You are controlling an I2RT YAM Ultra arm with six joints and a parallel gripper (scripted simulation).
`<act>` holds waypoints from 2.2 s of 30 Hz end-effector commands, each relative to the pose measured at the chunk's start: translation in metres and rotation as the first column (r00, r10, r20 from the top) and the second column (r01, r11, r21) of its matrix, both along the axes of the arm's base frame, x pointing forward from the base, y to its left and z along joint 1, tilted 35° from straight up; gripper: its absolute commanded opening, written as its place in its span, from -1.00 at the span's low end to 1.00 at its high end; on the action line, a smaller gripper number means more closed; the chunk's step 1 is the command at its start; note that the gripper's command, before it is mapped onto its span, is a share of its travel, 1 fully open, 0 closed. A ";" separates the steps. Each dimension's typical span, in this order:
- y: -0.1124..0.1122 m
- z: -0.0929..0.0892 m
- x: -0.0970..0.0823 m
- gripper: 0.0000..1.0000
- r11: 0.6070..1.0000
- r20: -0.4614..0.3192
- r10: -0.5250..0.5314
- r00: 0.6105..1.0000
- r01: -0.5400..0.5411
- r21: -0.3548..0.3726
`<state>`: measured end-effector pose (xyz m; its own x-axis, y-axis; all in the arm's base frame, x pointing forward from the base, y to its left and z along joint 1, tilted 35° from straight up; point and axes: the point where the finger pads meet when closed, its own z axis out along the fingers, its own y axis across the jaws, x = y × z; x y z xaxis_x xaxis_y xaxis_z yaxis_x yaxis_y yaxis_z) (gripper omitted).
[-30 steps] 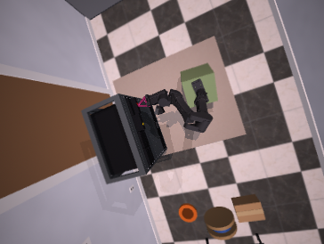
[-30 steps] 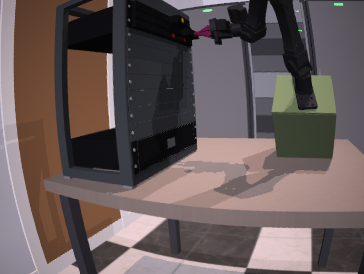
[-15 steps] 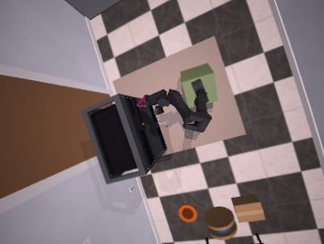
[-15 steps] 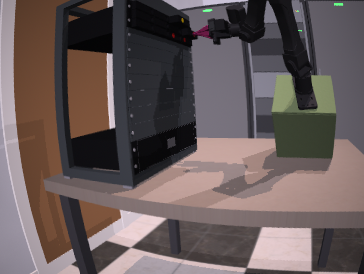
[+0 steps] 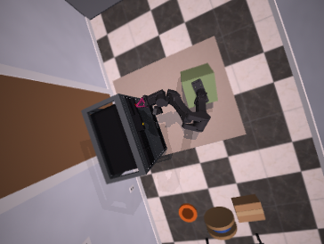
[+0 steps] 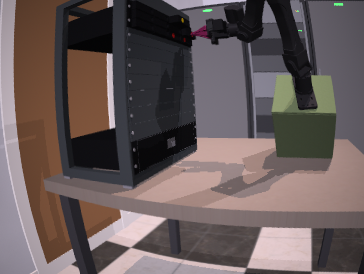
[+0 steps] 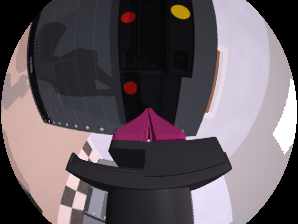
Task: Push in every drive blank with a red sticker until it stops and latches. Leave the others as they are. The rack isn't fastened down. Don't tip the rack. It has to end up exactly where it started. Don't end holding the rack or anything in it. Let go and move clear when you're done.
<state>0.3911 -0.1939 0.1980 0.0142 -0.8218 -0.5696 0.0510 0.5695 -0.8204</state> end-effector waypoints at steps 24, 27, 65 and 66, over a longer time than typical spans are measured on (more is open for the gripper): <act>-0.021 0.003 0.013 -1.00 0.998 -0.001 -0.058 0.998 0.058 0.008; -0.021 0.003 0.013 -1.00 0.998 -0.001 -0.058 0.998 0.058 0.008; -0.030 0.004 0.013 -1.00 0.998 -0.001 -0.068 0.998 0.068 0.009; -0.030 0.004 0.013 -1.00 0.998 -0.001 -0.068 0.998 0.068 0.009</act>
